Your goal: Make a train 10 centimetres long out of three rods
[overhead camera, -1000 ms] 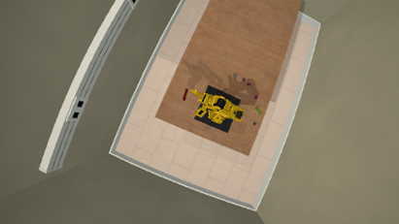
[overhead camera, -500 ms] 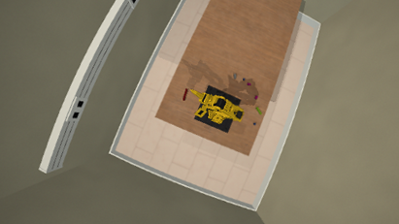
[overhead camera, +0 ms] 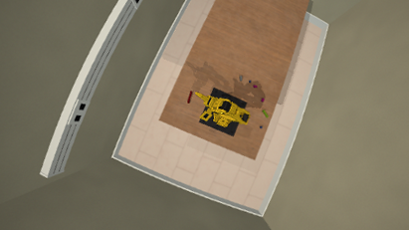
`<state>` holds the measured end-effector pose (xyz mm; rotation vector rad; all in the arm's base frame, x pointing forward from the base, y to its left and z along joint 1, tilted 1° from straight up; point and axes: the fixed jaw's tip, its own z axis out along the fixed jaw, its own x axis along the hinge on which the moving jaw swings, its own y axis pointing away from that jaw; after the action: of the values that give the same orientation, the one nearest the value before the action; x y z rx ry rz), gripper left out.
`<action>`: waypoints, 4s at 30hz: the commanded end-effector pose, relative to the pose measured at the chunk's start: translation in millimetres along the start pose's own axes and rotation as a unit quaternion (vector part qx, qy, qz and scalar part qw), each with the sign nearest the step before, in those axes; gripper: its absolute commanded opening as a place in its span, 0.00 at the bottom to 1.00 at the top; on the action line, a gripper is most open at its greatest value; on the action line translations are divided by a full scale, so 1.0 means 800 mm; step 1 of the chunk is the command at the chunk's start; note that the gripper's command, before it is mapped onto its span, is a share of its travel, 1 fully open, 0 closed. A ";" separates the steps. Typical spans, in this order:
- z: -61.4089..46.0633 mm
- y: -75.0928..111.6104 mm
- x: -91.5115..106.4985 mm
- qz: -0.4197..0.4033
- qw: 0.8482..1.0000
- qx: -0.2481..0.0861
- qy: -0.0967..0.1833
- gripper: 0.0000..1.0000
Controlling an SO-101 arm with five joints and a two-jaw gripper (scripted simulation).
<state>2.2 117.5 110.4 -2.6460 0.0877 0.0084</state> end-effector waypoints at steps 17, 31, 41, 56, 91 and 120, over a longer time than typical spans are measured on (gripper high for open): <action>0.002 0.006 -0.001 0.003 1.000 -0.012 -0.002 1.00; 0.002 0.006 -0.001 0.003 1.000 -0.012 -0.002 1.00; 0.002 0.006 -0.001 0.003 1.000 -0.012 -0.002 1.00; 0.002 0.006 -0.001 0.003 1.000 -0.012 -0.002 1.00; -0.009 0.023 0.081 0.265 0.955 -0.004 0.135 1.00; -0.062 0.119 0.149 0.617 0.719 0.008 0.320 1.00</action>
<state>115.3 12.1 110.6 -1.9603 1.8993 -0.4434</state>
